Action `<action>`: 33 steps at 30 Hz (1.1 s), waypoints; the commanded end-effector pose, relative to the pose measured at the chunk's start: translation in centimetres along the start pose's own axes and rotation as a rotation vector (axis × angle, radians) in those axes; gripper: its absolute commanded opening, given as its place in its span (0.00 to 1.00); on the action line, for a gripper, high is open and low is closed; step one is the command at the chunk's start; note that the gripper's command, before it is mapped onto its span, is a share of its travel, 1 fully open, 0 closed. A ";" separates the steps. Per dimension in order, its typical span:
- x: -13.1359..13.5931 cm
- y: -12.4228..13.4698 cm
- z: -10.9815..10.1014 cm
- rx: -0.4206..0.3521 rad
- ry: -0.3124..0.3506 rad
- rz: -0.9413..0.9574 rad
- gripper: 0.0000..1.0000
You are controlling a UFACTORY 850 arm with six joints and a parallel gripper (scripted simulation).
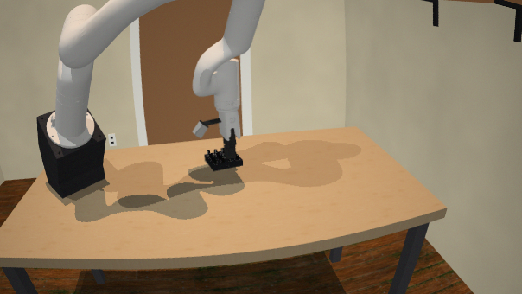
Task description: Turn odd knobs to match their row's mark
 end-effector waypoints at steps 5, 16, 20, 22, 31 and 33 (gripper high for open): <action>0.0 0.1 0.5 -0.001 0.000 0.000 0.19; 0.0 0.1 0.7 -0.001 0.000 0.000 0.19; 0.0 0.1 0.7 -0.001 0.000 0.000 0.19; 0.0 0.1 0.7 -0.001 0.000 0.000 0.19; 0.0 0.1 0.7 -0.001 0.000 0.000 0.19; 0.0 0.1 0.7 -0.001 0.000 0.000 0.19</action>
Point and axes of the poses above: the point where the finger pads meet when closed, its own z axis out along the fingers, its own x axis across the jaws, y = z × x, the point moved 2 cm from there along -z, back along the fingers, and after that the axes turned 15 degrees about z, right-handed, at the moved point
